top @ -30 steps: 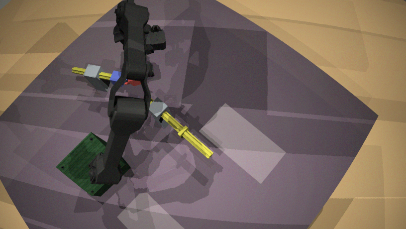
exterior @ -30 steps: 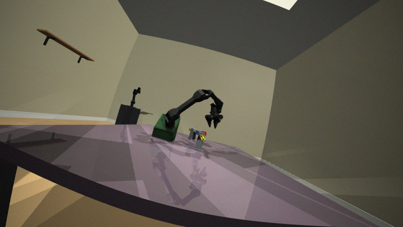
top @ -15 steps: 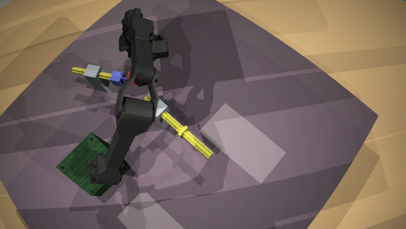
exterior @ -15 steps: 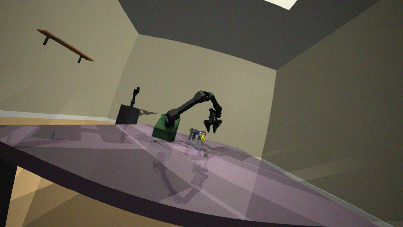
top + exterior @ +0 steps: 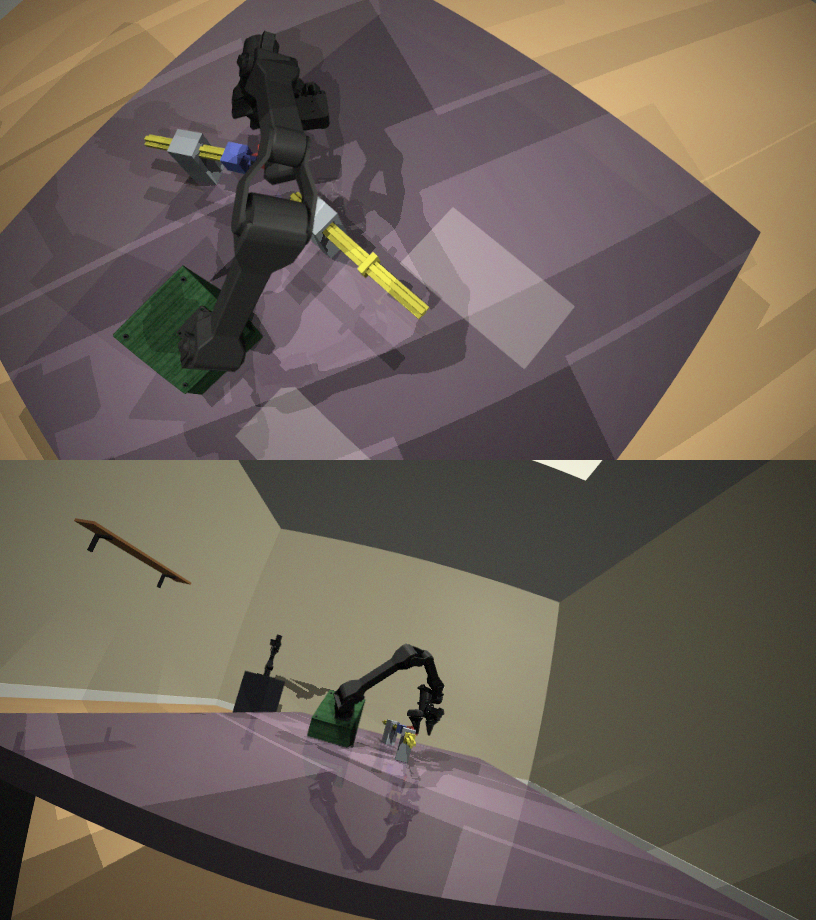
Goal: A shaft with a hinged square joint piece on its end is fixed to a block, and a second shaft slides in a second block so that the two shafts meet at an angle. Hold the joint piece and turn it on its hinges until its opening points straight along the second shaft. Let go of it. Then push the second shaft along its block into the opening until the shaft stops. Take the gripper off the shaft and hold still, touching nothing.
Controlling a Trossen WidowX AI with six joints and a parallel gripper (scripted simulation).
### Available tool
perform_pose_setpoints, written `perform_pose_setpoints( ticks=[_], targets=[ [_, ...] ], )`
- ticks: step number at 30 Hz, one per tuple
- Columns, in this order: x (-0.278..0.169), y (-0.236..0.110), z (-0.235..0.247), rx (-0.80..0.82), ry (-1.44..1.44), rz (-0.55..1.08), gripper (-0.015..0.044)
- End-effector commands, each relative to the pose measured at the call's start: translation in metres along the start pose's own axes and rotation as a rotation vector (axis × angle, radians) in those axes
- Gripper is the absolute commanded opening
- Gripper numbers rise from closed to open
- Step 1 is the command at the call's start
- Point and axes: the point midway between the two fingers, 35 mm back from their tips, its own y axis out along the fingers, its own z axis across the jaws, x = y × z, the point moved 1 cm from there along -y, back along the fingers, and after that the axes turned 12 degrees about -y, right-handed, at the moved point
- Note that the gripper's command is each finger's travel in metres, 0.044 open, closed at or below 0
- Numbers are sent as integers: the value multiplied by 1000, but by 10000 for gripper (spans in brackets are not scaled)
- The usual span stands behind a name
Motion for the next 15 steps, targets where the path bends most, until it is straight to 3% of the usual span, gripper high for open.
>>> perform_pose_setpoints(
  ticks=[1,5,15],
  targets=[
    [-28,-2,5,-4,-11,5,440],
    [-49,-6,7,-6,-11,5,440],
    [-49,3,8,-7,-11,5,440]
  ],
)
